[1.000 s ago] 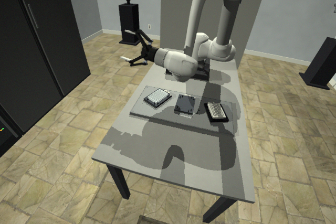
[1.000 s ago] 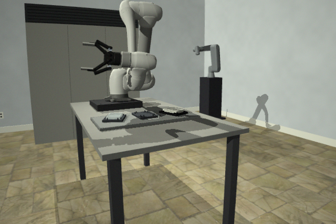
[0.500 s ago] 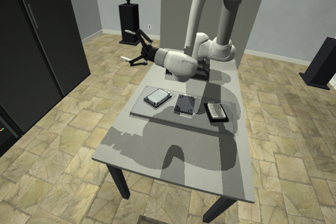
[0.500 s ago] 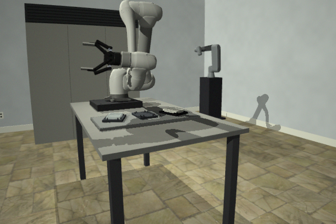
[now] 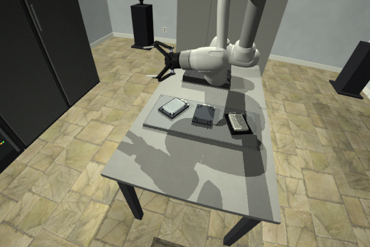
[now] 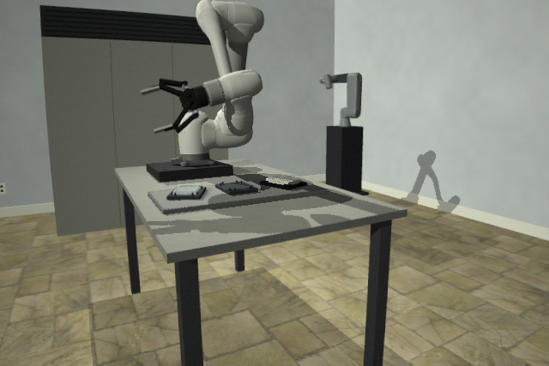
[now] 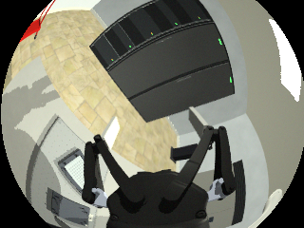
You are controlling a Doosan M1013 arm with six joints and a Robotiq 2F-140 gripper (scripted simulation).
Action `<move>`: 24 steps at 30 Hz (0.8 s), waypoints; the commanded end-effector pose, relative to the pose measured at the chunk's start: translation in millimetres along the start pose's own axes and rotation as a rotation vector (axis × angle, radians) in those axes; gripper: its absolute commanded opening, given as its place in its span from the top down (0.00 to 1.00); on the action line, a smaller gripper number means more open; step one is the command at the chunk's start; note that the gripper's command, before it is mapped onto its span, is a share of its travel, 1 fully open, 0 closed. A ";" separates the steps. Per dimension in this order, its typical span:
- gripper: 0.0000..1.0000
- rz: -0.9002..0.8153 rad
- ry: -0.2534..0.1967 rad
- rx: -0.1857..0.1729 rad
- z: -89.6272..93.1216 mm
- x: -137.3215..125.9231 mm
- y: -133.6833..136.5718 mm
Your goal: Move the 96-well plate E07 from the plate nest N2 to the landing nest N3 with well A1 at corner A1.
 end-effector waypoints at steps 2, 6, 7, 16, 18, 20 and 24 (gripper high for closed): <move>0.00 -0.017 -0.131 0.278 -6.2 -28.2 -19.5; 0.00 -0.022 -0.179 0.383 -7.9 -39.5 -28.7; 0.00 -0.026 -0.226 0.488 -8.5 -50.8 -38.3; 0.00 -0.038 -0.385 0.846 -3.9 -91.3 -76.0; 0.00 -0.038 -0.385 0.846 -3.9 -91.3 -76.0; 0.00 -0.038 -0.414 0.916 -2.0 -99.1 -84.2; 0.00 -0.043 -0.465 1.029 1.9 -113.2 -98.8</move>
Point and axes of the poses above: the point where the finger pads meet when closed, its own z axis out along the fingers, its own y axis across the jaws, x = y × z, the point moved 9 cm from there along -z, back along the fingers, and after that the axes turned 6 degrees about z, right-handed, at the moved point
